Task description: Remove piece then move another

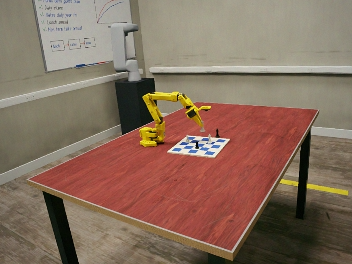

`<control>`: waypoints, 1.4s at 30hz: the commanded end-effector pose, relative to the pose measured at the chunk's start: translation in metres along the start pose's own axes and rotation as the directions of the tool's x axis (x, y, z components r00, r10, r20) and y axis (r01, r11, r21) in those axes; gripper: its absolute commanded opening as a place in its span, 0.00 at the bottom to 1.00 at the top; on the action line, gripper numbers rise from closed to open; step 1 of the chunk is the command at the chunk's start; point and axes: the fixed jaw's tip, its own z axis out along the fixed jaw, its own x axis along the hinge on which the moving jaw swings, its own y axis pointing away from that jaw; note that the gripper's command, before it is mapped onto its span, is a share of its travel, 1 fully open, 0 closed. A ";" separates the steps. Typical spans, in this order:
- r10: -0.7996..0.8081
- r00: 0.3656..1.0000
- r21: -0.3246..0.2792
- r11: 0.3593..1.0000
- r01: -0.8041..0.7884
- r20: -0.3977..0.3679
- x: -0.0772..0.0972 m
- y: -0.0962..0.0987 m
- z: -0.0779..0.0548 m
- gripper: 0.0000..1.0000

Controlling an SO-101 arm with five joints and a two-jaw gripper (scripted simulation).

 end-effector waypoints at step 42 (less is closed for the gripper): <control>-0.013 1.000 -0.005 1.000 0.013 -0.012 0.023 0.002 0.035 0.00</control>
